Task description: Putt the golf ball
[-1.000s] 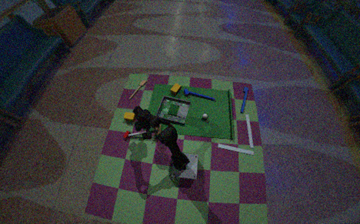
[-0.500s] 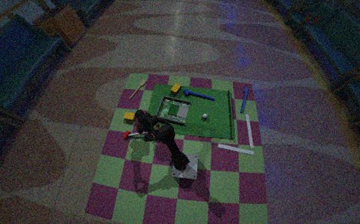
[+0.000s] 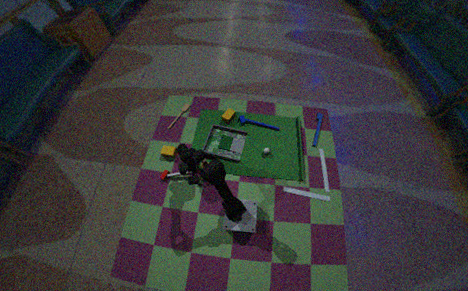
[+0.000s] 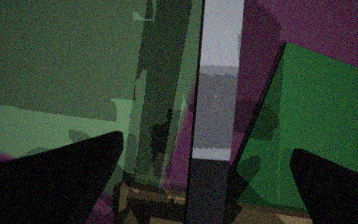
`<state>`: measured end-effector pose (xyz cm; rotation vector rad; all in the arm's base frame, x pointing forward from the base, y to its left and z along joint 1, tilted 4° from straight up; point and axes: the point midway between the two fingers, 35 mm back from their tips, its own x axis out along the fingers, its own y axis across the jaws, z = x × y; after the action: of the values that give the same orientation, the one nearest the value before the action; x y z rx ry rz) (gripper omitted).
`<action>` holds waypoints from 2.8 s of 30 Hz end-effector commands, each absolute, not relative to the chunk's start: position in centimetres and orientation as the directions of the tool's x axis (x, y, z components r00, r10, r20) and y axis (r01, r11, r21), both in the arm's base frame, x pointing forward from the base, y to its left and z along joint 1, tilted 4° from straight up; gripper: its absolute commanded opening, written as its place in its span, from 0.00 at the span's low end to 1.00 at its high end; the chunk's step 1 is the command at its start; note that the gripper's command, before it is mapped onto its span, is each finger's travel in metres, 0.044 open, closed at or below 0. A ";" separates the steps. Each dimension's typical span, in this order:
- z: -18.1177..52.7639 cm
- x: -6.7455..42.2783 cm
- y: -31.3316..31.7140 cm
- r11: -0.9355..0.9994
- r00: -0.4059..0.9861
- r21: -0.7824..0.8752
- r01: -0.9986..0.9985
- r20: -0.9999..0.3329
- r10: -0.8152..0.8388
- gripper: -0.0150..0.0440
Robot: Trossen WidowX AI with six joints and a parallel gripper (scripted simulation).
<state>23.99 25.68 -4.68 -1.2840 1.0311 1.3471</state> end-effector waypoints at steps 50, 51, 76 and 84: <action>5.4 26.3 23.2 0.111 -0.005 0.019 -0.994 -0.992 0.125 0.25; 5.5 26.7 22.8 0.140 -0.005 0.024 -0.990 -0.991 0.132 0.25; 9.3 32.7 12.4 0.805 -0.042 0.282 -0.523 -0.951 0.306 0.25; 10.7 33.6 8.7 0.898 -0.037 0.369 -0.240 -0.928 0.371 0.25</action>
<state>33.20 9.64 9.96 0.0113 1.5245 0.5433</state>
